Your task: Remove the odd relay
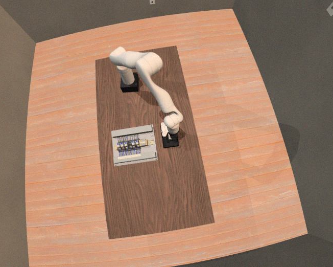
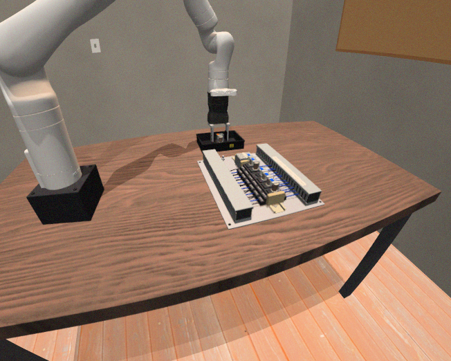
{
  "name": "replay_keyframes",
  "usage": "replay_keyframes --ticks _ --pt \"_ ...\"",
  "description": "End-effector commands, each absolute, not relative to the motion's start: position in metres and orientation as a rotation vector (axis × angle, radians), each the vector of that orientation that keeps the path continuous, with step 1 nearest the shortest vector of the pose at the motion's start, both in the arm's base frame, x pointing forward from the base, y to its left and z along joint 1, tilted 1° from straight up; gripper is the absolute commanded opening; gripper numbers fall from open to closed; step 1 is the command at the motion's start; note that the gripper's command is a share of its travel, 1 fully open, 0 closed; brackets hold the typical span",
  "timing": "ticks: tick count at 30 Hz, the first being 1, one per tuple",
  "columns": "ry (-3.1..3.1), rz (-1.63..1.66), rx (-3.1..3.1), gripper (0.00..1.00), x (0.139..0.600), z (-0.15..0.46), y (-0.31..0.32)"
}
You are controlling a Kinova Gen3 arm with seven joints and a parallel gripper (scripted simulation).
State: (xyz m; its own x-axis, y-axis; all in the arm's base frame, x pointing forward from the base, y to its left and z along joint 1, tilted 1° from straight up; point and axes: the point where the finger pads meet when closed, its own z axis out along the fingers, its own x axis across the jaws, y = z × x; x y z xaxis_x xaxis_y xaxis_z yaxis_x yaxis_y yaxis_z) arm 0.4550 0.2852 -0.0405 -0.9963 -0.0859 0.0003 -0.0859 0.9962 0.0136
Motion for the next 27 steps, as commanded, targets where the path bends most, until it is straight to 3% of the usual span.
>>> replay_keyframes --ticks 1,27 --pt "-3.140 -0.023 0.135 0.98 0.4558 -0.0393 0.2856" --pt "-3.140 -0.023 0.135 0.98 0.4558 -0.0368 0.2856"
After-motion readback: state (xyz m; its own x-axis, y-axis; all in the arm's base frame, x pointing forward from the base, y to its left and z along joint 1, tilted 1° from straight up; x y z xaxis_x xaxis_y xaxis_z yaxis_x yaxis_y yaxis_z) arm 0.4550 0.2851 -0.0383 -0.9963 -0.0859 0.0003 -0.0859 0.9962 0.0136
